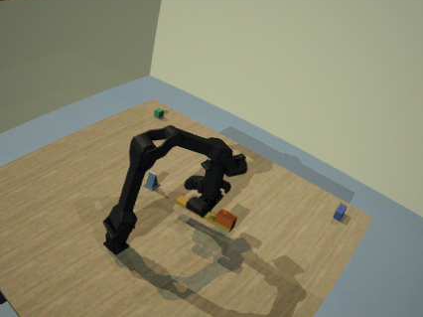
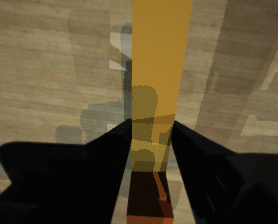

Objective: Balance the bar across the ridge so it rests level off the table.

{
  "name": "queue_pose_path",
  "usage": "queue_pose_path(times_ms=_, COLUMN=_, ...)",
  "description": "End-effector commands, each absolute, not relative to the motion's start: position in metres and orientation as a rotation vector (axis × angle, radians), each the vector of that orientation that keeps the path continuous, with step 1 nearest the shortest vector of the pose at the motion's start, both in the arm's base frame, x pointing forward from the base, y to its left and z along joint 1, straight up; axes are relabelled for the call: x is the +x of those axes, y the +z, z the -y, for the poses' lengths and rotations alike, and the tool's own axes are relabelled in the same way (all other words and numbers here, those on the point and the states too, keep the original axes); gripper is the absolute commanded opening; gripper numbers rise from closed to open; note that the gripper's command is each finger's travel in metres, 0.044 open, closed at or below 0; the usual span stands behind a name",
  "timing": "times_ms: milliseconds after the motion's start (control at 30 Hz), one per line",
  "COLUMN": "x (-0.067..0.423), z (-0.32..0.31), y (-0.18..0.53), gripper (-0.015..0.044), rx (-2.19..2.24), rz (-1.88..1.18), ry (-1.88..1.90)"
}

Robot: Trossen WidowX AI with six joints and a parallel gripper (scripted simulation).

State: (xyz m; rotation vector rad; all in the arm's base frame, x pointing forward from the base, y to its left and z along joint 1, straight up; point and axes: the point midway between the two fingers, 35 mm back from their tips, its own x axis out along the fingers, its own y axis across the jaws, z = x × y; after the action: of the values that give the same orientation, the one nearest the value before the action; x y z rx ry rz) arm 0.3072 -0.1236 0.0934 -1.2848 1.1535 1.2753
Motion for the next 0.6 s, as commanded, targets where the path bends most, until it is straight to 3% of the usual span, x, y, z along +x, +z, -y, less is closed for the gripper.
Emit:
queue_pose_path(times_ms=0, x=0.31, z=0.125, y=0.111, gripper=0.0, rx=-1.304, rz=-1.147, ry=1.257)
queue_pose_path(times_ms=567, x=0.304, z=0.123, y=0.154, gripper=0.0, rx=-1.306, rz=-1.148, ry=1.258)
